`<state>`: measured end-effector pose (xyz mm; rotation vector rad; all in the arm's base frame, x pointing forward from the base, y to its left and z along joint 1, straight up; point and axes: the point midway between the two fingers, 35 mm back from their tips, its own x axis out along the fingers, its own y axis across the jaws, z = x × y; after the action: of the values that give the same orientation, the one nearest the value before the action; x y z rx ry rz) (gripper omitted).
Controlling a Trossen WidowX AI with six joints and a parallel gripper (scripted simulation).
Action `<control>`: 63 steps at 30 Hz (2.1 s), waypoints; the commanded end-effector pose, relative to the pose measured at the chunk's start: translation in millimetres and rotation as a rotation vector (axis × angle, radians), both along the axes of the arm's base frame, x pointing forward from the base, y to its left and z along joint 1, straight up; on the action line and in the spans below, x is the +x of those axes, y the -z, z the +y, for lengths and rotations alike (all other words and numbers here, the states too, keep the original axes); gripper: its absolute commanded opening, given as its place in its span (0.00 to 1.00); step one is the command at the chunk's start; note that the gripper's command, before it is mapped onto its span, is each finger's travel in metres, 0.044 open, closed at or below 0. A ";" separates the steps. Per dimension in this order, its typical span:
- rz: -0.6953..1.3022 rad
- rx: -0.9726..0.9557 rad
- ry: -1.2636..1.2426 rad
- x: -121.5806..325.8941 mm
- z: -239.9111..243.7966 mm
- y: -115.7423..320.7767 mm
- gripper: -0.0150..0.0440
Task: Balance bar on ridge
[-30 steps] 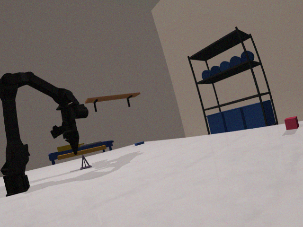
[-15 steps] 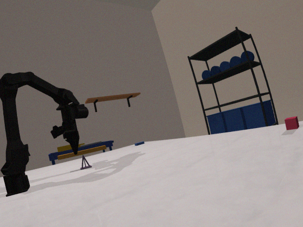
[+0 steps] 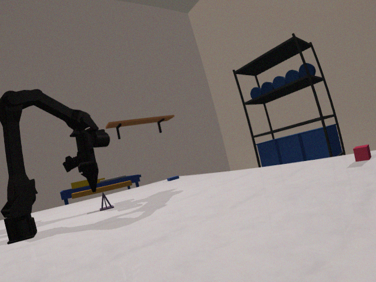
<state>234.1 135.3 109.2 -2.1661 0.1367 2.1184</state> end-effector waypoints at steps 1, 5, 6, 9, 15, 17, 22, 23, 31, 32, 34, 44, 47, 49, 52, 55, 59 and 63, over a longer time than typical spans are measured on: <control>0.000 0.000 0.000 0.0 0.0 0.0 0.54; 0.000 0.000 0.000 0.0 0.0 0.0 0.54; 0.000 0.000 0.000 0.0 0.0 0.0 0.54; 0.000 0.000 0.000 0.0 0.0 0.0 0.54; 0.000 0.000 0.000 0.0 0.0 0.0 0.54; 0.000 0.000 0.000 0.0 0.0 0.0 0.54; 0.000 0.000 0.000 0.0 0.0 0.0 0.54; 0.000 0.000 0.000 0.0 0.0 0.0 0.54; 0.000 0.000 0.000 0.0 0.0 0.0 0.54; 0.000 0.000 0.000 0.0 0.0 0.0 0.54; 0.000 0.000 0.000 0.0 0.0 0.0 0.55; 0.000 0.000 0.000 0.0 0.0 0.0 0.57; 0.000 0.000 0.000 0.0 0.0 0.0 0.57; 0.000 0.000 0.000 0.0 0.0 0.0 0.57; 0.000 0.000 0.000 0.0 0.0 0.0 0.57; 0.000 0.000 0.000 0.0 0.0 0.0 0.57; 0.000 0.000 0.000 0.0 0.0 0.0 0.75; 0.000 0.000 0.000 0.0 0.0 0.0 0.92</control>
<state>234.1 135.2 109.2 -2.1664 0.1377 2.1185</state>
